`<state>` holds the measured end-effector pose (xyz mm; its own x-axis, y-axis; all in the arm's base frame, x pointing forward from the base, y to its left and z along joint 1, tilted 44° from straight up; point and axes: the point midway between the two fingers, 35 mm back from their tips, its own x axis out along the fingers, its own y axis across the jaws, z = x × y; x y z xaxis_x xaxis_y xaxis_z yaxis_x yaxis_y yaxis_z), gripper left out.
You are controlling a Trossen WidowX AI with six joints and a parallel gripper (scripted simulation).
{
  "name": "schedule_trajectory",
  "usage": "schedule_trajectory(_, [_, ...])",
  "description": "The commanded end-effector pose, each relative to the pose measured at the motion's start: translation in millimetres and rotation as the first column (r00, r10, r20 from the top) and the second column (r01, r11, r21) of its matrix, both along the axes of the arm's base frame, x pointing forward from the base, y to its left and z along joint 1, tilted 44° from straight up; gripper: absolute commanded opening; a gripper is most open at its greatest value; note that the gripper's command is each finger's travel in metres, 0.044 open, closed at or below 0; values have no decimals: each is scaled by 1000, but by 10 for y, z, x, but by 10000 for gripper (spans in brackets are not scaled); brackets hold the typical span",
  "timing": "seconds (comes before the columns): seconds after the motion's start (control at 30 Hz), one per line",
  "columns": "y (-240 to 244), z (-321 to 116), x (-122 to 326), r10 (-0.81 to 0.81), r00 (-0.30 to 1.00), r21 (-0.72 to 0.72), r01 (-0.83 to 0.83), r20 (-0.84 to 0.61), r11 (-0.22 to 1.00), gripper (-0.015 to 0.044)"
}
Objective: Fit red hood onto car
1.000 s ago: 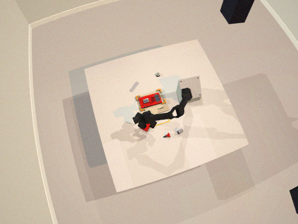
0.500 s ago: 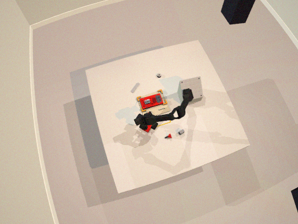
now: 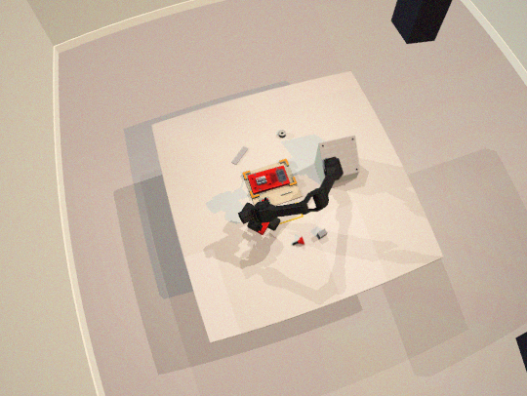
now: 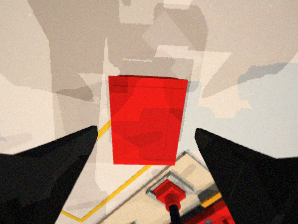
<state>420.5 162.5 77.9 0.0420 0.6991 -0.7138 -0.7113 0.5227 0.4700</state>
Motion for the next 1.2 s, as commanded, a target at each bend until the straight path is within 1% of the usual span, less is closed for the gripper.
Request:
schedule_trajectory(0.0, [18,-39,-12,-4,1000,-4,4,-8,1000,440])
schedule_trajectory(1.17, [141,-156,-10,-4,1000,-3,4,-8,1000,440])
